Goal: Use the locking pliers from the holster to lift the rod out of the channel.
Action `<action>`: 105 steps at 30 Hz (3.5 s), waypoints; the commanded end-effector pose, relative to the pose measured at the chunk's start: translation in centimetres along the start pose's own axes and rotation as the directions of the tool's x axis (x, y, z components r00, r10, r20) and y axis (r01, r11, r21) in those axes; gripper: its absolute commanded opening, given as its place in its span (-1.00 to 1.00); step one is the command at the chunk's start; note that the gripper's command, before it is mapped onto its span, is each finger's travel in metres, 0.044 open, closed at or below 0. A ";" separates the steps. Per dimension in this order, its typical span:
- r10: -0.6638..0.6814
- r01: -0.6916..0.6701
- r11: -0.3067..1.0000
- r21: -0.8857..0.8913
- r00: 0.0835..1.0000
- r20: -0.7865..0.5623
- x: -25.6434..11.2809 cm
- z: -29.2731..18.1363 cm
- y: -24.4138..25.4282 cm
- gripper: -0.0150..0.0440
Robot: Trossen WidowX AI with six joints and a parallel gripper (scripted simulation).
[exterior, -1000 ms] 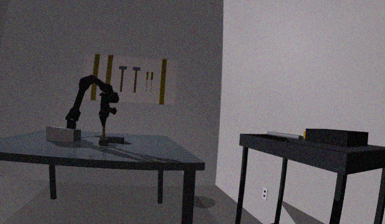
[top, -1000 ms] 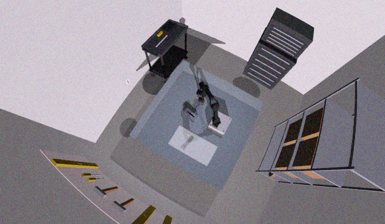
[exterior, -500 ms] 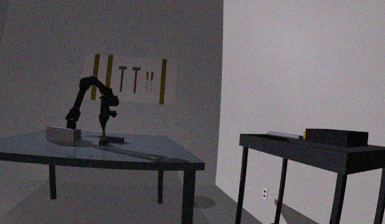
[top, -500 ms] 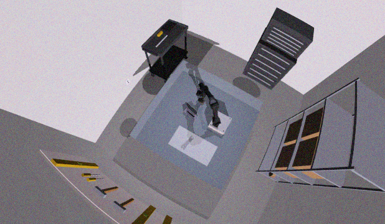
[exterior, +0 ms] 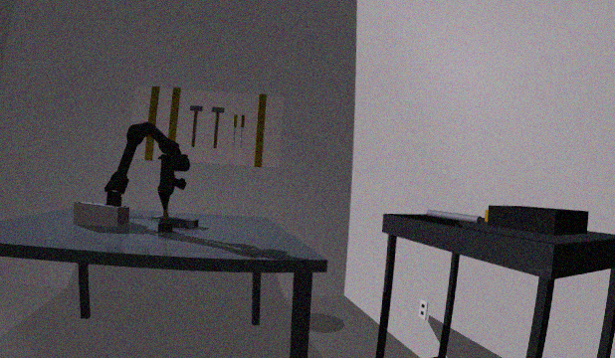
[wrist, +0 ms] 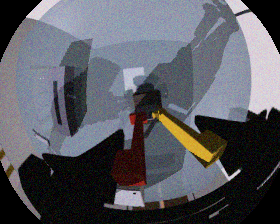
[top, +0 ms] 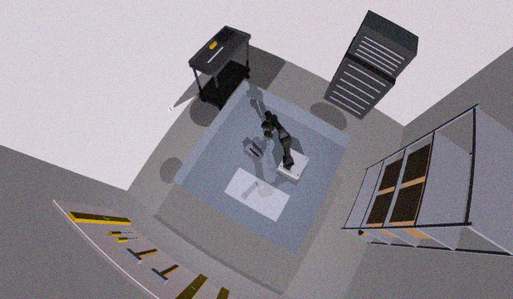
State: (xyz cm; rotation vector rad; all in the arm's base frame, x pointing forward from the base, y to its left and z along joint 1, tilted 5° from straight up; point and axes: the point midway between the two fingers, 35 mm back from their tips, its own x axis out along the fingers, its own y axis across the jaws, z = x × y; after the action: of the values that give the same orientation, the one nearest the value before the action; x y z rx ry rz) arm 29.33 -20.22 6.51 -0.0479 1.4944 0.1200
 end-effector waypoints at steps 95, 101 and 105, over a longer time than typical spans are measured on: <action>-0.016 0.016 1.000 0.000 1.000 0.000 -3.8 0.0 0.2 0.59; -0.016 0.016 1.000 0.002 1.000 0.000 -4.0 0.1 0.3 0.59; -0.016 0.016 1.000 0.011 1.000 0.000 -4.0 0.4 0.9 0.59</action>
State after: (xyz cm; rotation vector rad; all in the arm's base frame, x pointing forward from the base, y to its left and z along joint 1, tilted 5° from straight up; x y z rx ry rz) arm 29.08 -19.92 10.06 -0.0489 1.5001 0.1090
